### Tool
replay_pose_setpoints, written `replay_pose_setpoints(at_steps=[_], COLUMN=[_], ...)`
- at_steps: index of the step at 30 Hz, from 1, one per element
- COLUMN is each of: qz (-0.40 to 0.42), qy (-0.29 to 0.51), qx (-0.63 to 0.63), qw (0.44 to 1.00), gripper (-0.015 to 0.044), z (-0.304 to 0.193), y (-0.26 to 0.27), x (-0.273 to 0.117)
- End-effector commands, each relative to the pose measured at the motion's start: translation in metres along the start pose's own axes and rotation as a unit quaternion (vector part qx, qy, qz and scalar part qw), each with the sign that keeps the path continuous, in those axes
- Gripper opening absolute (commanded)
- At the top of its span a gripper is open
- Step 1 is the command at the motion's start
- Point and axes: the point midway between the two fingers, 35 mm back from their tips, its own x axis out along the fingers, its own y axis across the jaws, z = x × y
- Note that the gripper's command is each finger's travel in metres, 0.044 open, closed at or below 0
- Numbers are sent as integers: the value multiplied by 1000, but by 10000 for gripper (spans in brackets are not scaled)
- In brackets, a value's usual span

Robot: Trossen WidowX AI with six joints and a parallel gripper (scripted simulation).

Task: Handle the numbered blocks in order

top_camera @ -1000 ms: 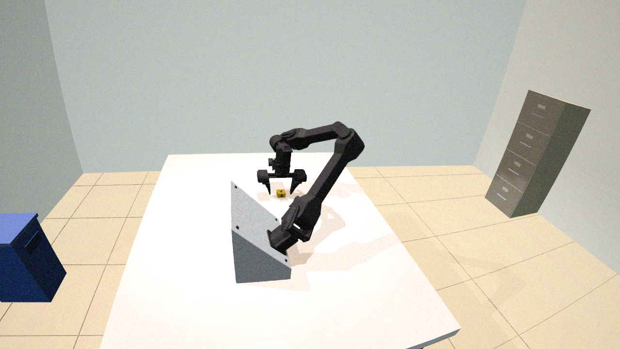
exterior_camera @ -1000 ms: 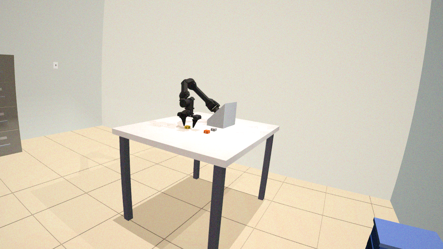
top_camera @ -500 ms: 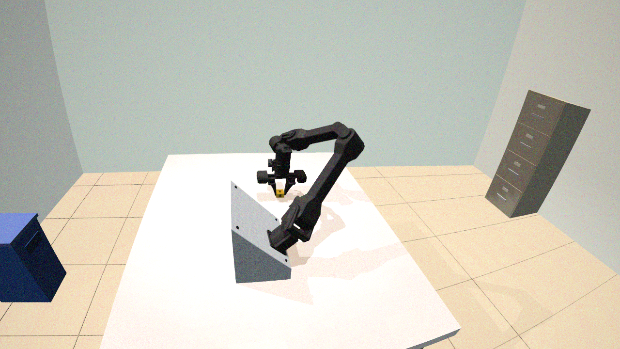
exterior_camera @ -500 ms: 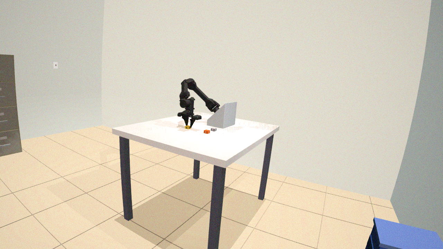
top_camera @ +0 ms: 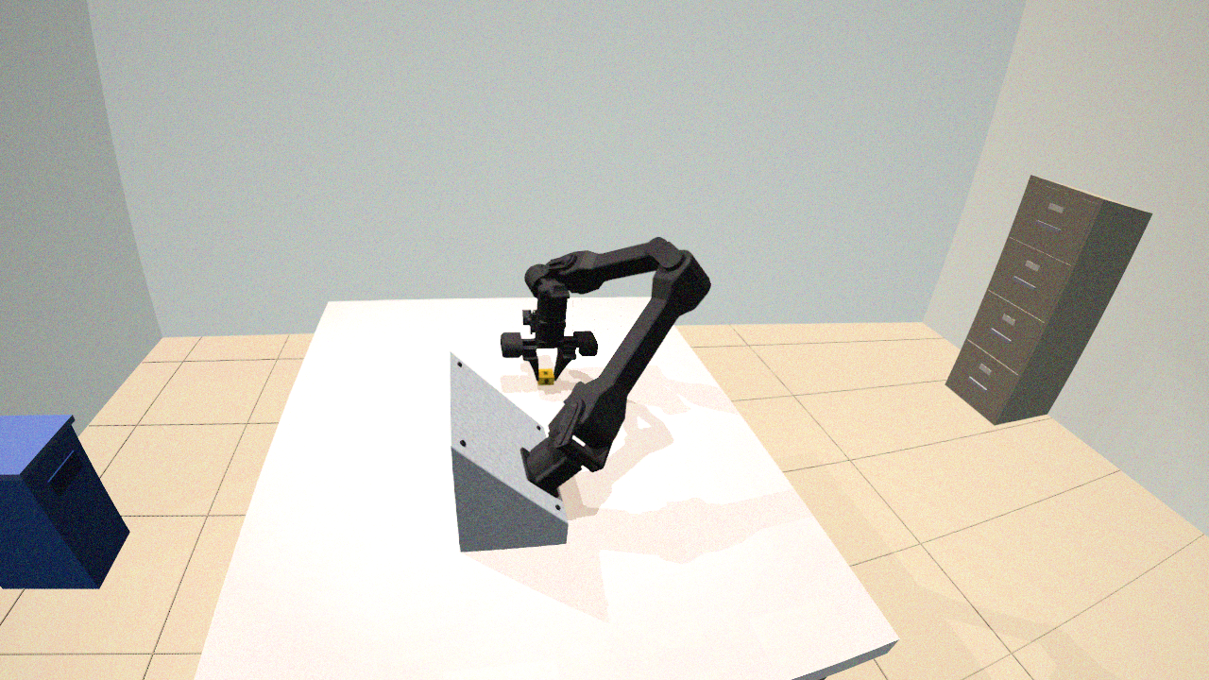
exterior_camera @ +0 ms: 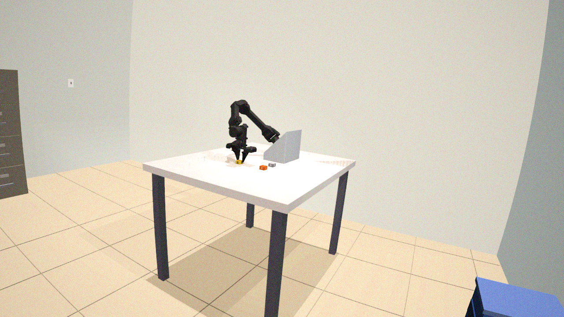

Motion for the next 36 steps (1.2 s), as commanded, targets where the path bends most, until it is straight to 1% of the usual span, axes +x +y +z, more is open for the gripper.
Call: replay_pose_setpoints(at_steps=[1,7,8,10,13,18,20,25,28,32,34,36], qz=[-1,-1,-1,-1,0,1,11,34,36,23,13,11], qy=[0,0,0,0,0,-1,-4,-7,-3,1,1,1], qx=[-3,-3,-3,-3,-3,-4,-6,-11,-12,-9,-6,-5], qw=[1000,1000,1000,1000,1000,1000,1000,999,999,1000,1000,1000], gripper=[225,383,400,400,400,400,400,400,400,400,400,400], z=[0,0,0,0,0,0,3,-9,-32,-78,-99,-105], y=[0,0,0,0,1,4,31,125,181,247,270,275], x=[0,0,0,-2,-33,-37,-47,-80,-98,-116,-121,-121])
